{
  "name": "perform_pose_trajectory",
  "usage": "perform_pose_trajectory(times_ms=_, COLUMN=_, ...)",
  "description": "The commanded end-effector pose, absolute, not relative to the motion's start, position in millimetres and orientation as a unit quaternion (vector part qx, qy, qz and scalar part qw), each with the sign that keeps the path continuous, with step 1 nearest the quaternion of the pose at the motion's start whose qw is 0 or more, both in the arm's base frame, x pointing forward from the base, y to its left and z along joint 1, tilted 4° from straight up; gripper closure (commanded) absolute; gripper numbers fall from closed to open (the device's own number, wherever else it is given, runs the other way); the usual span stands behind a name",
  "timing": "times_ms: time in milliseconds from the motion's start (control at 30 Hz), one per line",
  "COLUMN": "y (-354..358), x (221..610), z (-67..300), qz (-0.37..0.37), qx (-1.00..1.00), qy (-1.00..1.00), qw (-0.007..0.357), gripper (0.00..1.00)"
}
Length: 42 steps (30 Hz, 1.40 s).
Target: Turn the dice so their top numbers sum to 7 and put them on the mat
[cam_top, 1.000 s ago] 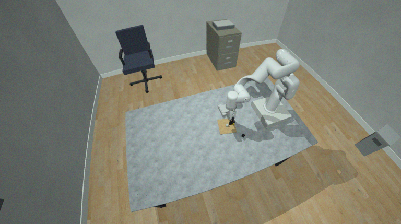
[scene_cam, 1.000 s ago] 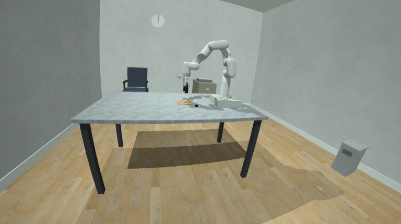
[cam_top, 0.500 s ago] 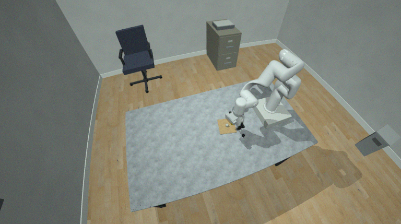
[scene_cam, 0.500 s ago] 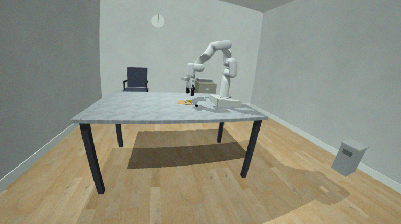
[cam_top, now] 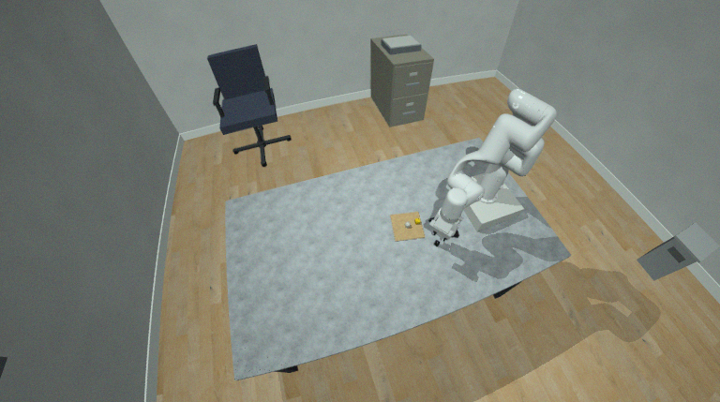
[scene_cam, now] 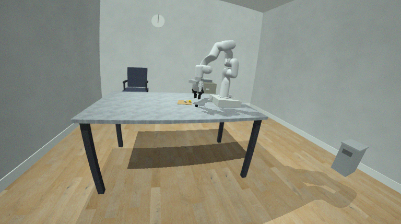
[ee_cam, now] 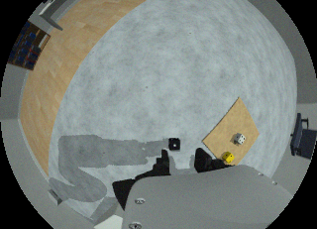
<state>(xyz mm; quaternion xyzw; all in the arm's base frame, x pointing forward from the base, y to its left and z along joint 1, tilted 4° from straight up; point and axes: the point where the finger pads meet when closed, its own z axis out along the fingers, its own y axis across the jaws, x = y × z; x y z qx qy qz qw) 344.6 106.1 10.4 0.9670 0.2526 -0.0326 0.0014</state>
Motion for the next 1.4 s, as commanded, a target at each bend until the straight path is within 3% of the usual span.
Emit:
perform_pose_trajectory(times_ms=0, y=107.9, x=345.2, z=11.3, qz=-0.031, qx=0.967, qy=0.255, qw=0.001, gripper=0.64)
perform_pose_trajectory(times_ms=1367, y=107.8, x=345.0, z=7.5, qz=-0.031, qx=0.967, qy=0.255, qw=0.001, gripper=0.64)
